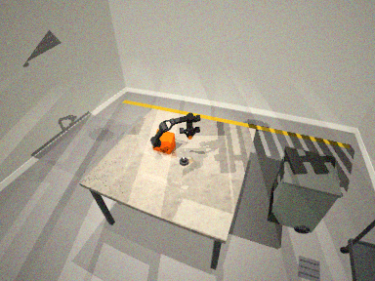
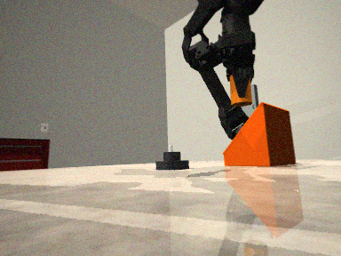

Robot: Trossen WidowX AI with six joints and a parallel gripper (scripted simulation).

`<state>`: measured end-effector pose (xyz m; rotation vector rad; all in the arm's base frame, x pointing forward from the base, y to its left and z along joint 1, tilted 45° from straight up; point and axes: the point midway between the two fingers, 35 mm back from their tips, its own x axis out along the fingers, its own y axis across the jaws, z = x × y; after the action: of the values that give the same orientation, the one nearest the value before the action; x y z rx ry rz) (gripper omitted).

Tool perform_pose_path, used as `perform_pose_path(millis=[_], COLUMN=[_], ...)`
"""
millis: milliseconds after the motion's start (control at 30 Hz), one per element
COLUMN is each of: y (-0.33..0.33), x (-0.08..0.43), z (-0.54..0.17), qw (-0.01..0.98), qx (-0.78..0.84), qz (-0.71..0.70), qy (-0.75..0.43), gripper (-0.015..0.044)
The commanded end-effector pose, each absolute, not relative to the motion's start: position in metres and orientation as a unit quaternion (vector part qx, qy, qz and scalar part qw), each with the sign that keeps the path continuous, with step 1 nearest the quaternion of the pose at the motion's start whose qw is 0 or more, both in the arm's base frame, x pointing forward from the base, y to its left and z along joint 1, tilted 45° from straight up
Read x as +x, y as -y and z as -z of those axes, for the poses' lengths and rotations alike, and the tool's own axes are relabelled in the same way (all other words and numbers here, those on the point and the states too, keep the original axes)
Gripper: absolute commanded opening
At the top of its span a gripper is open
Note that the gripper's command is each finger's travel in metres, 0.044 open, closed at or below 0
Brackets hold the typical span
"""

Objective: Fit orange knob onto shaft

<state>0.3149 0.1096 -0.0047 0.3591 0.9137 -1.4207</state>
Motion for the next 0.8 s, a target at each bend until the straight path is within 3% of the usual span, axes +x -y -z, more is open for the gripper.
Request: perform_pose_path(millis=[0,767], y=[-0.115,-0.057], x=[0.316,0.327], z=[-0.001,-0.035], qw=[0.648,0.649], qx=[0.162,0.166], qz=[0.627,0.622], qy=[-0.401,-0.406], gripper=[0.0,0.0])
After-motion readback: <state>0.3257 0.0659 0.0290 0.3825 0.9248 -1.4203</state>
